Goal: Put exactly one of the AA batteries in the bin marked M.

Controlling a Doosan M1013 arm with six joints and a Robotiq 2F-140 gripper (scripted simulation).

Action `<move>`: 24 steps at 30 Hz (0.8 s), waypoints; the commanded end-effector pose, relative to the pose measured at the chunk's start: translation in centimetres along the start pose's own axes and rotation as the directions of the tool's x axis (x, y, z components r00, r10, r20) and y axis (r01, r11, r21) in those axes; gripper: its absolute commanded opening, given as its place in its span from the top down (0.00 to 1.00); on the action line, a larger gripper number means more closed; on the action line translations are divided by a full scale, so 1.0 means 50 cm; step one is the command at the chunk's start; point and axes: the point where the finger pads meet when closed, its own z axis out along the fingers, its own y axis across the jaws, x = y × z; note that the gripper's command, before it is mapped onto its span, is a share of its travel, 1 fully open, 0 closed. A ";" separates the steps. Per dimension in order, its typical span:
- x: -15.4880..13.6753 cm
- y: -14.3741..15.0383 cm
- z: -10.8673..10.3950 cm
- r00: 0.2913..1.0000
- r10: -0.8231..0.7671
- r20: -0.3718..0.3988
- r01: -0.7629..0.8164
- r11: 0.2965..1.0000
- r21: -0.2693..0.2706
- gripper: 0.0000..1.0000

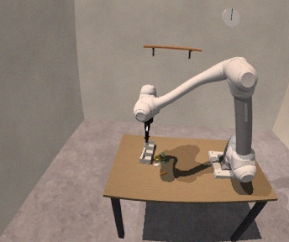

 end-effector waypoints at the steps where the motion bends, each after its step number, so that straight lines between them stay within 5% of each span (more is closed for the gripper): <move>1: 0.000 0.000 -0.045 1.000 0.000 0.000 0.000 1.000 0.000 0.95; 9: 0.000 0.000 -0.067 1.000 0.000 0.000 0.000 1.000 0.000 0.95; 10: -0.009 -0.011 -0.058 0.999 -0.050 0.000 0.050 0.999 0.000 0.83; 24: -0.125 -0.139 0.042 0.892 -0.452 0.000 0.452 0.892 0.000 0.83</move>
